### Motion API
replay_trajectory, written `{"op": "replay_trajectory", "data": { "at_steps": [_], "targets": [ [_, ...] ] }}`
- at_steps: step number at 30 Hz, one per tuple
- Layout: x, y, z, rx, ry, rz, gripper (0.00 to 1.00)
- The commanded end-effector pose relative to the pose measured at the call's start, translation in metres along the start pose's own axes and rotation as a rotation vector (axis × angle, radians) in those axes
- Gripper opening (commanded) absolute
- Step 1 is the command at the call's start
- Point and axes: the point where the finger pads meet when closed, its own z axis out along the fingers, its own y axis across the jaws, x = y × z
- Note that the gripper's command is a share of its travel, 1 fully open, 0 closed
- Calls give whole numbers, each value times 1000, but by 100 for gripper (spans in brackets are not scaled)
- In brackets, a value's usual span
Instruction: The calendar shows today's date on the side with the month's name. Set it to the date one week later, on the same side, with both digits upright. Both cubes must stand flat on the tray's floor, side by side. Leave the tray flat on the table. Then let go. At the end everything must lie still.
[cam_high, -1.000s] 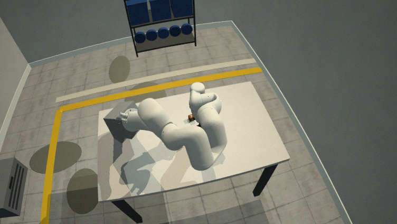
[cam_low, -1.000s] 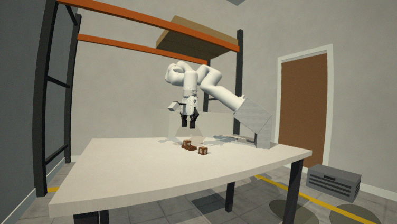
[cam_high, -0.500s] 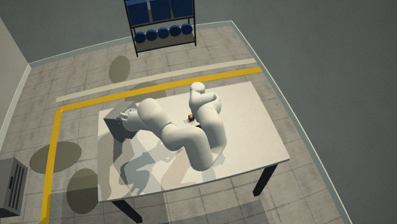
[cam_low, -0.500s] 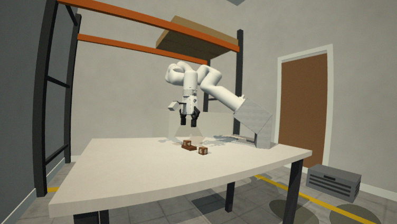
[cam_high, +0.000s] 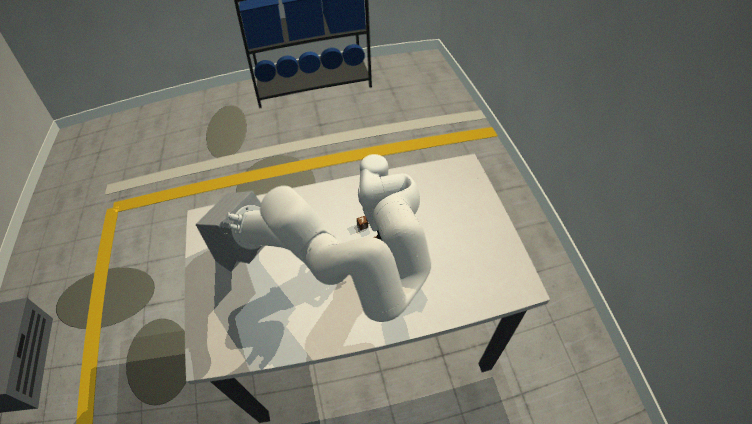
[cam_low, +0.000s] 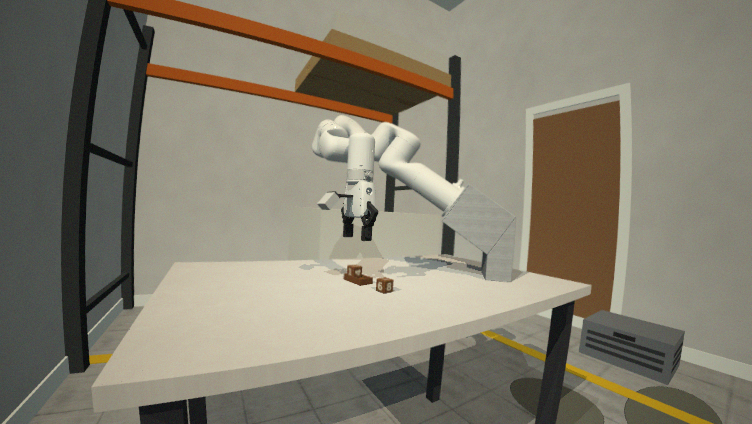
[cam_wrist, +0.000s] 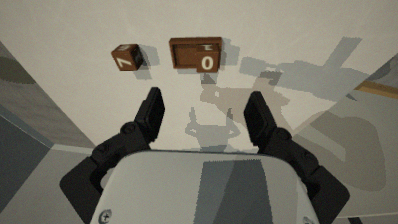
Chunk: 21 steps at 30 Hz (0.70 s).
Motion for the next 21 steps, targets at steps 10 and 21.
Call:
{"op": "replay_trajectory", "data": {
  "at_steps": [10,21],
  "targets": [
    [5,-23,3,-5,6,337,100],
    [7,-47,6,-5,8,652,100]
  ]
}}
